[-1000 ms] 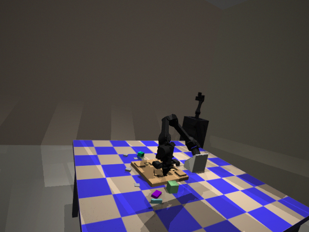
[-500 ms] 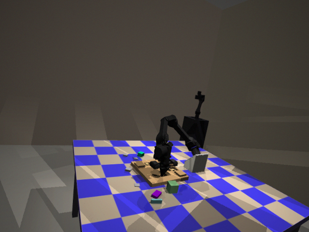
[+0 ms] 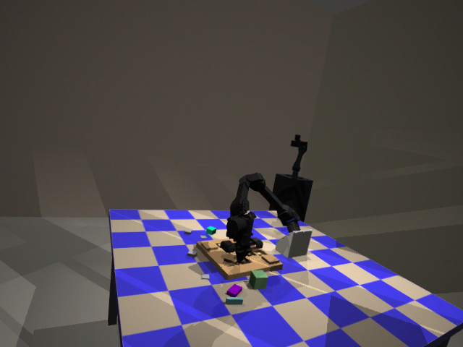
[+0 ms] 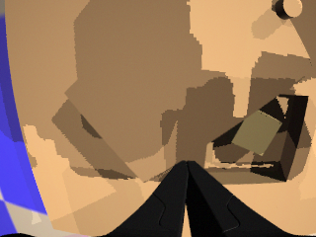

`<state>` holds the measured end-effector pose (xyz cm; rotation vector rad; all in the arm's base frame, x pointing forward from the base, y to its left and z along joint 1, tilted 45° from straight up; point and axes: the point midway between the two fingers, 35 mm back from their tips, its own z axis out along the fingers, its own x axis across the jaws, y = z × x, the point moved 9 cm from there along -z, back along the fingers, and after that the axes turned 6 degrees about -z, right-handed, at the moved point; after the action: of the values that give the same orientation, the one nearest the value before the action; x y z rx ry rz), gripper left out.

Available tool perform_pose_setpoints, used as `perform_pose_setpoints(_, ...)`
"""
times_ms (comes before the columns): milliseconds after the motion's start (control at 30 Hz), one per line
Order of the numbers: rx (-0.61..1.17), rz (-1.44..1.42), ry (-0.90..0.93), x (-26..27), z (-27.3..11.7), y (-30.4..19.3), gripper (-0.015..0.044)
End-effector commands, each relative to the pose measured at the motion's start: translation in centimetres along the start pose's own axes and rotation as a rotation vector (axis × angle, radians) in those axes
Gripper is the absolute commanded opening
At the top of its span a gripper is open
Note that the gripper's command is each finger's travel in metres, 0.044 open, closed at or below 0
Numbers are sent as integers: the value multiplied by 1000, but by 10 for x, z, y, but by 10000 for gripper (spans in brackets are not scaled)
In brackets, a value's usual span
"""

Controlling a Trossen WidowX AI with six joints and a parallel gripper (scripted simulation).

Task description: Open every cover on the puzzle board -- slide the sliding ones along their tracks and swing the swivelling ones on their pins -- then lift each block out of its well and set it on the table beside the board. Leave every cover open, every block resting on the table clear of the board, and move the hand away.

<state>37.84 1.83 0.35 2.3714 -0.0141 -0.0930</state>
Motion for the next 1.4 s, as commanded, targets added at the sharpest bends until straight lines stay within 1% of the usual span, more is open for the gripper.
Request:
perform_pose_setpoints(0,-5,-6,0,6,1,2,0)
perform_pose_setpoints(1367,-7,-5,1,34,1,38,0)
